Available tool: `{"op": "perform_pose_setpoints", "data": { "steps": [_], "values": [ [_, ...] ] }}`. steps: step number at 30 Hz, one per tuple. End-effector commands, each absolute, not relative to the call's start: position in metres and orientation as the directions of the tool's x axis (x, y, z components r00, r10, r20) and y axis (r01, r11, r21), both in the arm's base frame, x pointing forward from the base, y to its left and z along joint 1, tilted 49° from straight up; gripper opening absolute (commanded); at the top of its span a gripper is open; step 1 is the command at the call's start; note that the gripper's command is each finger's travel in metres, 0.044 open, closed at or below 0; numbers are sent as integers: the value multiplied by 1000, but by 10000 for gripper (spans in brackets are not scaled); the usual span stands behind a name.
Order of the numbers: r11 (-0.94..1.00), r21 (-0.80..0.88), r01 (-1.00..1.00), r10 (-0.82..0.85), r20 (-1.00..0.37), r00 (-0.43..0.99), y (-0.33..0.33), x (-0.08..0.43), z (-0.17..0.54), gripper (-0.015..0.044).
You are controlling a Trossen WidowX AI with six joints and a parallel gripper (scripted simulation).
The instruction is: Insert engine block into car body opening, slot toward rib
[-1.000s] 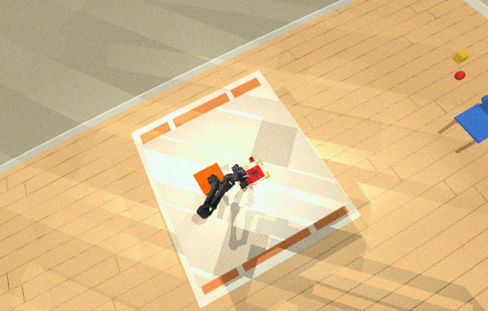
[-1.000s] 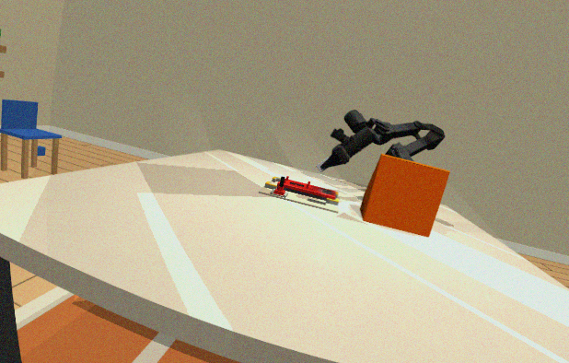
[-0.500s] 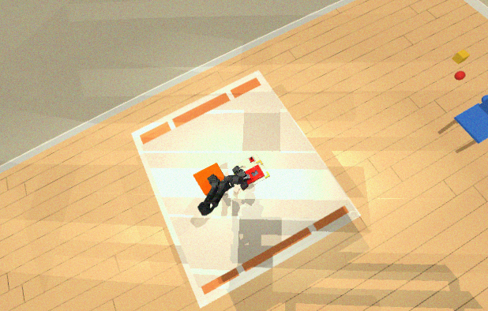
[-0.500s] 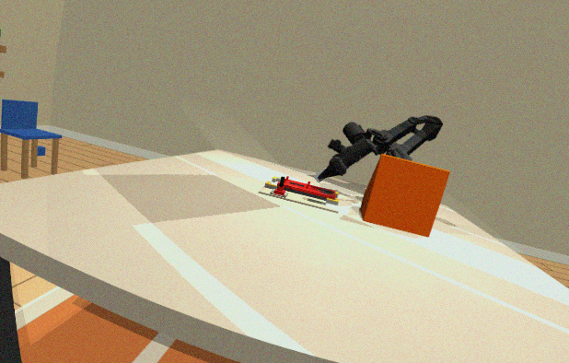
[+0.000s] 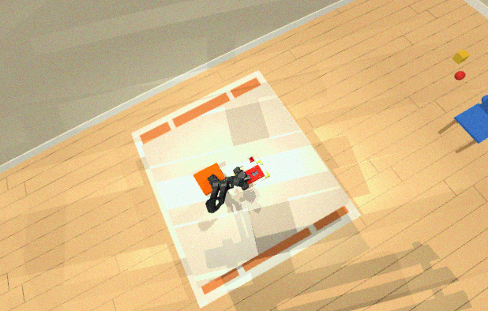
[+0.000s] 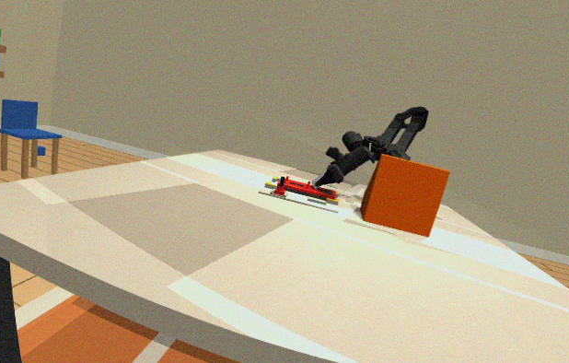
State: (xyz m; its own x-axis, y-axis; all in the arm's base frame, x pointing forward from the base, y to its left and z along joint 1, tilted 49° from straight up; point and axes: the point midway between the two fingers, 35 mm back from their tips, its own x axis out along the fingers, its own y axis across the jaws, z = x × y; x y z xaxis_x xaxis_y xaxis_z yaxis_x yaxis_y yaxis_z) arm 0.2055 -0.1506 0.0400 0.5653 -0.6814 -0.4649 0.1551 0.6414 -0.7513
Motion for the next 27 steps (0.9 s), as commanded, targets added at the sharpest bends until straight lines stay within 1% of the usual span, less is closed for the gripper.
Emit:
{"op": "perform_pose_setpoints", "data": {
  "steps": [1, 17, 27],
  "values": [
    [641, -751, 155, -681, -465, 565, -151, 206, 40, 26],
    [641, -751, 155, -681, -465, 565, -151, 206, 40, 440],
    [641, -752, 155, -686, -470, 556, -142, 199, 47, 440]
  ]
}}
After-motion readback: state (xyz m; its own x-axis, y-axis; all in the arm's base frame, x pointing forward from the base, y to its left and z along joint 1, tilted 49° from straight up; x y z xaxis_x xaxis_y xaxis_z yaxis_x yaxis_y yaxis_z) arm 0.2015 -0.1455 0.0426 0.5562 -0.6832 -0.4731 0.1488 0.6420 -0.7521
